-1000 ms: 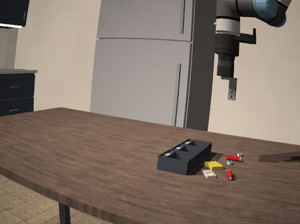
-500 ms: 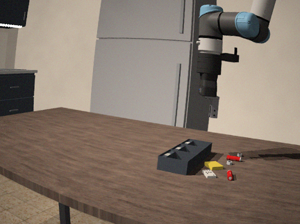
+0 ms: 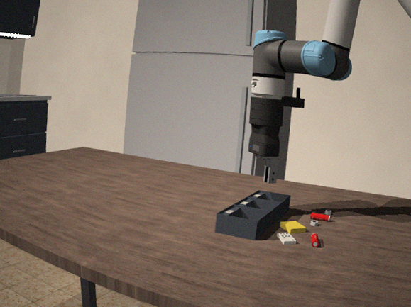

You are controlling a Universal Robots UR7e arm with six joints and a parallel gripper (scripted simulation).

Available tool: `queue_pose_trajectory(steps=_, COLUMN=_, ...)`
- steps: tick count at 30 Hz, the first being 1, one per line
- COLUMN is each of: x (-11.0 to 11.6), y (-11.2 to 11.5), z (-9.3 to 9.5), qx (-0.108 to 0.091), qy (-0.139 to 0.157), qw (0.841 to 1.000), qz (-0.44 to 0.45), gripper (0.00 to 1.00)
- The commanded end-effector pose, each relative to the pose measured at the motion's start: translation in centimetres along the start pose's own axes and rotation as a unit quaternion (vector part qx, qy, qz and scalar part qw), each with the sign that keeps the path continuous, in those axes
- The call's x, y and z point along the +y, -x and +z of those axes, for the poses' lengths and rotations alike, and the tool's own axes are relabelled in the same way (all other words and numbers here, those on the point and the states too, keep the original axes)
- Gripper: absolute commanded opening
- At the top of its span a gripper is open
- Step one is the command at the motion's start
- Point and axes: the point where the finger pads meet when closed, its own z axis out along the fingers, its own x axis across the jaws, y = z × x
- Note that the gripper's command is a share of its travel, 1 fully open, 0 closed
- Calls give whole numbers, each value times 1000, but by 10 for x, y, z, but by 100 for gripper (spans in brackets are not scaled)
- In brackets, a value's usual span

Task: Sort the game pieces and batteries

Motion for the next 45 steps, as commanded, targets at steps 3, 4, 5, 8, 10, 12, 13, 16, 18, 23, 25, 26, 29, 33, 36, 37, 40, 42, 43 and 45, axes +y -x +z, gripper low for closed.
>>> queue_pose_trajectory(steps=3, x=2, y=4, z=4, qx=-2, qy=1, qw=995, qz=-104, gripper=31)
queue_pose_trajectory(steps=4, x=2, y=4, z=4, qx=-2, qy=0, qw=993, qz=-116, gripper=31)
queue_pose_trajectory(steps=5, x=2, y=4, z=4, qx=-2, qy=0, qw=993, qz=-116, gripper=31)
queue_pose_trajectory(steps=8, x=2, y=4, z=4, qx=-2, qy=0, qw=987, qz=-162, gripper=31)
queue_pose_trajectory(steps=10, x=2, y=4, z=4, qx=-3, qy=-1, qw=983, qz=-185, gripper=31)
queue_pose_trajectory(steps=12, x=2, y=4, z=4, qx=-3, qy=-1, qw=978, qz=-210, gripper=31)
queue_pose_trajectory(steps=13, x=2, y=4, z=4, qx=-3, qy=-2, qw=975, qz=-223, gripper=31)
queue_pose_trajectory(steps=16, x=2, y=4, z=4, qx=-3, qy=-3, qw=966, qz=-260, gripper=31)
queue_pose_trajectory(steps=18, x=2, y=4, z=4, qx=-4, qy=-3, qw=959, qz=-284, gripper=31)
queue_pose_trajectory(steps=23, x=2, y=4, z=4, qx=-4, qy=-4, qw=947, qz=-321, gripper=31)
queue_pose_trajectory(steps=25, x=2, y=4, z=4, qx=-4, qy=-5, qw=932, qz=-364, gripper=31)
queue_pose_trajectory(steps=26, x=2, y=4, z=4, qx=-4, qy=-5, qw=928, qz=-373, gripper=31)
queue_pose_trajectory(steps=29, x=2, y=4, z=4, qx=-4, qy=-6, qw=913, qz=-409, gripper=31)
queue_pose_trajectory(steps=33, x=2, y=4, z=4, qx=-4, qy=-8, qw=891, qz=-455, gripper=31)
queue_pose_trajectory(steps=36, x=2, y=4, z=4, qx=-4, qy=-9, qw=873, qz=-488, gripper=31)
queue_pose_trajectory(steps=37, x=2, y=4, z=4, qx=-4, qy=-9, qw=866, qz=-499, gripper=31)
queue_pose_trajectory(steps=40, x=2, y=4, z=4, qx=-4, qy=-9, qw=860, qz=-510, gripper=31)
queue_pose_trajectory(steps=42, x=2, y=4, z=4, qx=-4, qy=-10, qw=836, qz=-549, gripper=31)
queue_pose_trajectory(steps=43, x=2, y=4, z=4, qx=-4, qy=-10, qw=830, qz=-558, gripper=31)
queue_pose_trajectory(steps=45, x=2, y=4, z=4, qx=-4, qy=-11, qw=815, qz=-579, gripper=31)
